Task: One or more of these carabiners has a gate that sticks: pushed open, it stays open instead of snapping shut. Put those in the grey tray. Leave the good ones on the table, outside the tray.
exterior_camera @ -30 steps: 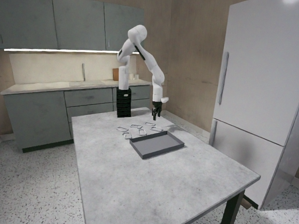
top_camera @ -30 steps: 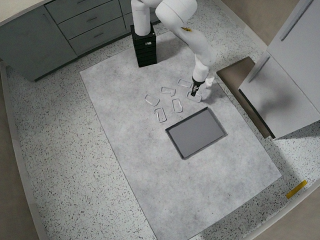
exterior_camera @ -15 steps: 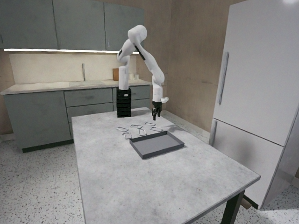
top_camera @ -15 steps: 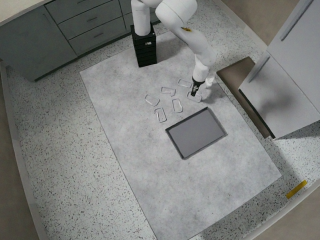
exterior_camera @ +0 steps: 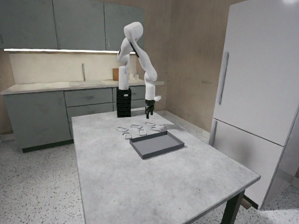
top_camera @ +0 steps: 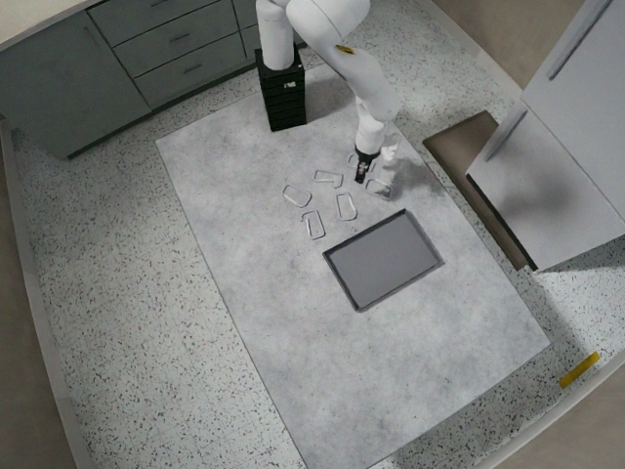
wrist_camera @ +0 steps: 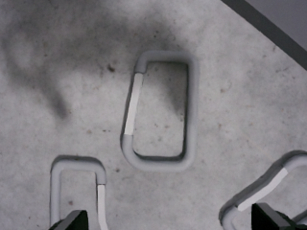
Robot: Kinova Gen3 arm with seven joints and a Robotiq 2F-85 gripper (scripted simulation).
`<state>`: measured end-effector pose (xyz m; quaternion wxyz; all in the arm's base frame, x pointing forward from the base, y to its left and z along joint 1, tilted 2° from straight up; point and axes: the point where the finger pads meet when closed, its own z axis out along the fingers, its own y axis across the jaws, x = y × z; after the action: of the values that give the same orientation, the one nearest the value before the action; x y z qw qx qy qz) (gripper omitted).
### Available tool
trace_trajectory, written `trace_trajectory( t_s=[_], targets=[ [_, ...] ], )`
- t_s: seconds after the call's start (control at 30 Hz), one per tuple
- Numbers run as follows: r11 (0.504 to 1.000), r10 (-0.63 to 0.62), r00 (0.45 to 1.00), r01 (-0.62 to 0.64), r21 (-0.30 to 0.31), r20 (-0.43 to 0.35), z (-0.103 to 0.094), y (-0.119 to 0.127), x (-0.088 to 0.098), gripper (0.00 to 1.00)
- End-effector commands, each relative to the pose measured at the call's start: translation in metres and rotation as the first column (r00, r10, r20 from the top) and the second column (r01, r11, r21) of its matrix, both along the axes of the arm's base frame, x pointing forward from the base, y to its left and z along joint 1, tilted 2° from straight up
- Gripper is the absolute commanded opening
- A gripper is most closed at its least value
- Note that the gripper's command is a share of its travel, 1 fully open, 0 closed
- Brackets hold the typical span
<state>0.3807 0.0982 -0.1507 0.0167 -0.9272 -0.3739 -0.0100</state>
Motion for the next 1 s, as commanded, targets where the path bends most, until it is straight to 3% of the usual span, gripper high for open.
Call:
trace_trajectory(
  t_s=[0.0,0.07,0.1,0.63,0.67,0.97],
  targets=[
    [1.000,-0.010,1.000,0.010,0.004,0.005,0.002,-0.002,0.001,1.00],
    [1.000,-0.010,1.000,0.010,0.004,0.005,0.002,-0.002,0.001,1.00],
    [0.998,0.066,0.998,-0.066,0.001,0.006,0.009,-0.047,-0.036,1.00],
    [0.998,0.066,0.998,-0.066,0.001,0.006,0.009,-0.047,-0.036,1.00],
    [0.997,0.075,0.997,-0.075,0.004,0.002,0.012,-0.065,-0.050,1.00],
    [0.997,0.075,0.997,-0.075,0.004,0.002,0.012,-0.065,-0.050,1.00]
  ],
)
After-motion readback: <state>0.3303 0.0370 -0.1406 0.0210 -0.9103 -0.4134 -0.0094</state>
